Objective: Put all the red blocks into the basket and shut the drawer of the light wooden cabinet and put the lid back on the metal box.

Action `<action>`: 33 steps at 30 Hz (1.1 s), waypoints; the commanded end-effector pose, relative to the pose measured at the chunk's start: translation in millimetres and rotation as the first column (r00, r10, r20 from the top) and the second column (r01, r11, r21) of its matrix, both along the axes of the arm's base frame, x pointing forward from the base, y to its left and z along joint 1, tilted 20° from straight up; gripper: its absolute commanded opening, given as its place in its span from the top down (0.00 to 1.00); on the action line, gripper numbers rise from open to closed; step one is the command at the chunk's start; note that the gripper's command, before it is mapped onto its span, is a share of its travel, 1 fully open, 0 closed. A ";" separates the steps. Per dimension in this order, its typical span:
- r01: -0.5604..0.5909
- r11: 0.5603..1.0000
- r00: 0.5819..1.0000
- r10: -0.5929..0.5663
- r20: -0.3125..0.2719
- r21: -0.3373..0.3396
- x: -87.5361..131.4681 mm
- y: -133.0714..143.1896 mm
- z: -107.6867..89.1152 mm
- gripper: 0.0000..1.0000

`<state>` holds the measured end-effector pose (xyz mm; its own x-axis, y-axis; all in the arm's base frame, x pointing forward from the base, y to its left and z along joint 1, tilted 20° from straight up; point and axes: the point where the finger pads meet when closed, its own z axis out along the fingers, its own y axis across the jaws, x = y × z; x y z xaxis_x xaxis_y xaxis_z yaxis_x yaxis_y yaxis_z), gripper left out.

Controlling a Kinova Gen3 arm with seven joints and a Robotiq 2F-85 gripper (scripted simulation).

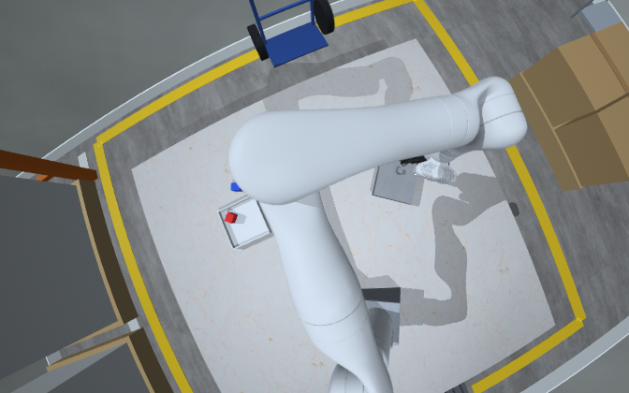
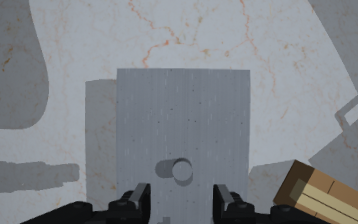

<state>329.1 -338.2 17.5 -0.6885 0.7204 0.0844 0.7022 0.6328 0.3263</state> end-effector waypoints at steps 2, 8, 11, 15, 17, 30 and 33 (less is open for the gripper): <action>0.001 1.000 1.000 -0.001 0.001 -0.001 1.5 1.4 -6.3 0.52; 0.001 1.000 1.000 -0.001 0.001 -0.001 3.4 4.3 -15.8 0.52; 0.001 1.000 1.000 -0.001 0.001 -0.001 4.9 6.5 -23.4 0.52; 0.001 1.000 1.000 -0.001 0.001 -0.001 6.9 9.6 -33.6 0.52; 0.001 1.000 1.000 -0.001 0.001 -0.001 7.8 11.0 -38.5 0.52; 0.001 1.000 1.000 -0.001 0.001 -0.001 11.9 17.2 -59.4 0.52; 0.001 1.000 1.000 -0.001 0.001 -0.001 12.6 18.2 -62.6 0.52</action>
<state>341.3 -319.7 -44.7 -0.6885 0.7203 0.0844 0.7021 0.6329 0.3263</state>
